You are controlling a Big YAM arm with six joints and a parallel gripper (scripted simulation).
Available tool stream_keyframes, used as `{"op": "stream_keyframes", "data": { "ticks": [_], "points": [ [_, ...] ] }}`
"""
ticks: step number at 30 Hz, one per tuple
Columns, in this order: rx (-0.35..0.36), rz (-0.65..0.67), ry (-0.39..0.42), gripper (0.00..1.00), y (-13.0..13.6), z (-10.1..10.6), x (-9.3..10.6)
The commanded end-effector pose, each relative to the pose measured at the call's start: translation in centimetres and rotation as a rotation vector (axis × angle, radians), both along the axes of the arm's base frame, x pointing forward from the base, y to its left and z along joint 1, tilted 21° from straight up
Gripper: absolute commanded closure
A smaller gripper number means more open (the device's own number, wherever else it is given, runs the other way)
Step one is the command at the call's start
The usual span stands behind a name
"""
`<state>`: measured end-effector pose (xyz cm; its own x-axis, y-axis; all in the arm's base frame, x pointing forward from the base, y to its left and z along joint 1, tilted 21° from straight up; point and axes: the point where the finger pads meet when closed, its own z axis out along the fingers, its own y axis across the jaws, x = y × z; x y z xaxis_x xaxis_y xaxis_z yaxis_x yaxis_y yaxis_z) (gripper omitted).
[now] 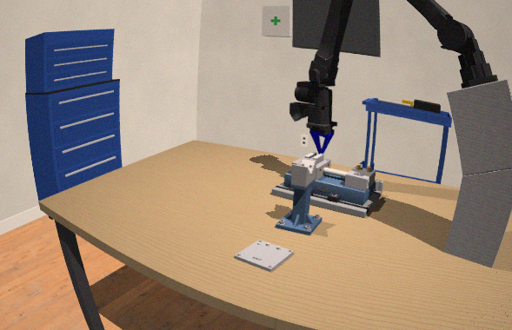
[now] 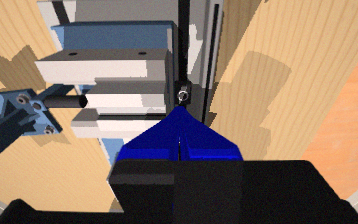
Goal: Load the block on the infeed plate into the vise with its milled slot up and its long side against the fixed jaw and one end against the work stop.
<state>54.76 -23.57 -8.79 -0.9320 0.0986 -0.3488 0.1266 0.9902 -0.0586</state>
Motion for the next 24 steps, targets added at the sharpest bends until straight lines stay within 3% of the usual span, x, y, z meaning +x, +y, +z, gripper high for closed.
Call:
{"op": "stream_keyframes", "data": {
  "ticks": [1, 24],
  "points": [
    [-0.015, 0.002, -0.041, 1.00, -0.04, 0.90, 2.01],
    [-0.015, 0.002, -0.040, 1.00, 0.18, 0.96, 1.90]
  ]
}}
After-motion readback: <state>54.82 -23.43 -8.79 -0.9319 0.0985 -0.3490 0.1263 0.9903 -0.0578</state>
